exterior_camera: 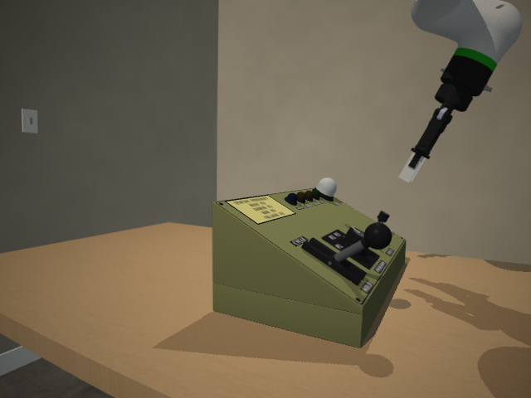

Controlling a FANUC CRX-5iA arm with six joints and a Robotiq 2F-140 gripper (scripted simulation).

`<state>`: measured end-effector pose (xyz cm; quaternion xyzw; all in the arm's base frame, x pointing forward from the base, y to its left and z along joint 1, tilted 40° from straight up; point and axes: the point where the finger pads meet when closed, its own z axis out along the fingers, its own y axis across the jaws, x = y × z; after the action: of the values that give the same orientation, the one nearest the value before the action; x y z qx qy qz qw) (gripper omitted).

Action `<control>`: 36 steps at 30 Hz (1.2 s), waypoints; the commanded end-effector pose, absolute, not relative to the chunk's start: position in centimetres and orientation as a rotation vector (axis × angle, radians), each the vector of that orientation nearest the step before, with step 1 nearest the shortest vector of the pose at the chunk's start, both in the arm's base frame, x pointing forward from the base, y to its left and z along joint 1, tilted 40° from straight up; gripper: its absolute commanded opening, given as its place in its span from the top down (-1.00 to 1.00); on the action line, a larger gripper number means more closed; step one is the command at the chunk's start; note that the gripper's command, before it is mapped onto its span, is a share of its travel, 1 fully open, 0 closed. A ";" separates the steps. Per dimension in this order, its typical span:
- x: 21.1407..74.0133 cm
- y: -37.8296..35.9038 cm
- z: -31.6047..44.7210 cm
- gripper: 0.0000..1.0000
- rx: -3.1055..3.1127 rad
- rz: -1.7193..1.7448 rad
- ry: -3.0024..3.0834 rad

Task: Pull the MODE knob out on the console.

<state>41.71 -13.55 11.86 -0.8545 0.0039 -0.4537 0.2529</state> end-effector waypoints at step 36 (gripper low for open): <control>45.4 -11.6 9.7 0.12 -2.323 -1.234 0.011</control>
<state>44.51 -11.98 10.20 -0.8545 0.0039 -0.4536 0.2530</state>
